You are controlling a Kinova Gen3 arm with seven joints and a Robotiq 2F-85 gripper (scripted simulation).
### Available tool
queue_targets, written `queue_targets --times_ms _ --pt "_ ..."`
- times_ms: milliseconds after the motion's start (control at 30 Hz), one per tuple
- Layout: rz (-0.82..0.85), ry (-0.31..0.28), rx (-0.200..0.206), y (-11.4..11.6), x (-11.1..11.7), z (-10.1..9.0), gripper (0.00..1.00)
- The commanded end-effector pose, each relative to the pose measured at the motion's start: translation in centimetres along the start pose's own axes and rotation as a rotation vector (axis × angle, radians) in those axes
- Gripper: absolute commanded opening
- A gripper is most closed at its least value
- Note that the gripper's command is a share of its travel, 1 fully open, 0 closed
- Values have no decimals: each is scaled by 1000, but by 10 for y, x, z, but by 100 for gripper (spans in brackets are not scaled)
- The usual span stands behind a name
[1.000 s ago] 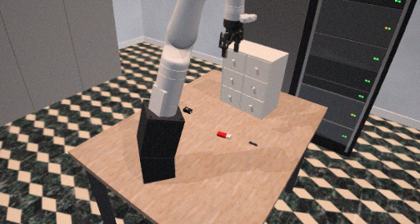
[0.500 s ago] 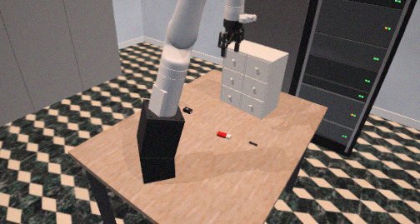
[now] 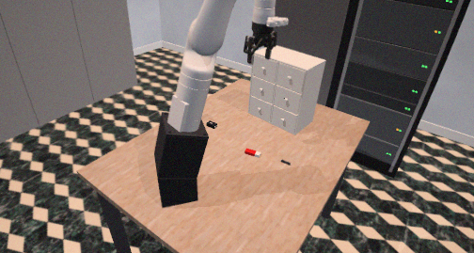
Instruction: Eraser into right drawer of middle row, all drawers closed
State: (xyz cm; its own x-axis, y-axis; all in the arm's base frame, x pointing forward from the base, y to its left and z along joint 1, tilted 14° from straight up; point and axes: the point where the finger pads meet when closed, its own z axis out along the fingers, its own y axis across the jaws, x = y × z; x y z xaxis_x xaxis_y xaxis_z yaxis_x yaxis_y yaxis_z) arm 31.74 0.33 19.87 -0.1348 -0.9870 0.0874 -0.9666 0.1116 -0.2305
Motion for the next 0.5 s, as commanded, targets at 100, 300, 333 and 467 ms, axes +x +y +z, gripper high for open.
queue_targets --times_ms 100,300,333,467 --pt "62 -17 -9 -3 -13 5 100" --pt "164 -25 -14 -9 -25 10 100" --pt "164 -25 -14 -9 -25 10 100" --pt "219 -28 -18 -11 -31 13 100"
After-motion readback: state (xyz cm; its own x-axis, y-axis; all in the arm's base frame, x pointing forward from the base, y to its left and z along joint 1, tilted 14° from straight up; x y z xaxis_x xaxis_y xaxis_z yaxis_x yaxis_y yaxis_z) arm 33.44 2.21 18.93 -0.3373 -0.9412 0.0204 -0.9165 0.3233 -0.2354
